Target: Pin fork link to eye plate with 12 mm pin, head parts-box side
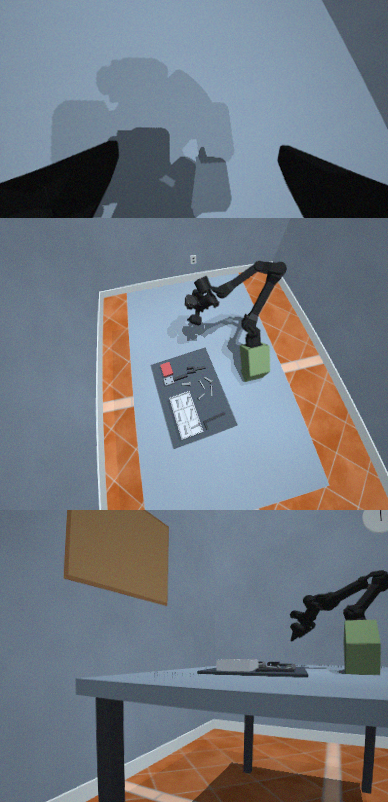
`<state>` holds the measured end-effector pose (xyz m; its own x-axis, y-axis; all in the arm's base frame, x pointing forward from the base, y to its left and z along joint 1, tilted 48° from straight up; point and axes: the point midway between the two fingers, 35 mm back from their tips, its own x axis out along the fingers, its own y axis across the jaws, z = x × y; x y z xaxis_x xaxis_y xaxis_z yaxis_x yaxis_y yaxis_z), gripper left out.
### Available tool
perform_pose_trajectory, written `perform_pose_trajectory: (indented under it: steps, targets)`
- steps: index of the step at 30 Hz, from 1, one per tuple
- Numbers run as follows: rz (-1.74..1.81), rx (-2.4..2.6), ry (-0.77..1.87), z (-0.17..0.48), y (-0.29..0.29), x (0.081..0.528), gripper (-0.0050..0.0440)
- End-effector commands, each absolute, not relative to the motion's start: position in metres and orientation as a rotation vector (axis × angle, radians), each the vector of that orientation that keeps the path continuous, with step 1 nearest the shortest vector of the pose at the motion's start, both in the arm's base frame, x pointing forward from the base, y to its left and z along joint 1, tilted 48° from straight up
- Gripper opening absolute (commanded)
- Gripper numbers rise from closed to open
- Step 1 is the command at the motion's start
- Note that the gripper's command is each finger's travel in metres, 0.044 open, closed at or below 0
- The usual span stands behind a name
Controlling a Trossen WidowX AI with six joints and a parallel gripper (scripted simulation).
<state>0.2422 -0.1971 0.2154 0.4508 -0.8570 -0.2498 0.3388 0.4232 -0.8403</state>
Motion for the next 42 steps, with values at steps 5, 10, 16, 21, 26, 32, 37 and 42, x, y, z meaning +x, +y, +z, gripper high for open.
perform_pose_trajectory:
  steps: [5,10,16,21,26,32,37,42]
  targets:
    - [-0.845,-0.740,0.928,0.157,-0.166,0.264,0.0440]
    - [-0.835,-0.720,1.009,0.126,-0.152,0.272,0.0440]
    - [-0.816,-0.690,1.105,0.090,-0.135,0.282,0.0440]
    - [-0.807,-0.676,1.150,0.073,-0.127,0.287,0.0440]
    - [-0.783,-0.639,1.255,0.034,-0.108,0.297,0.0440]
    - [-0.763,-0.603,1.360,-0.005,-0.089,0.307,0.0440]
    - [-0.751,-0.588,1.400,-0.020,-0.081,0.312,0.0440]
    - [-0.741,-0.570,1.447,-0.038,-0.073,0.316,0.0440]
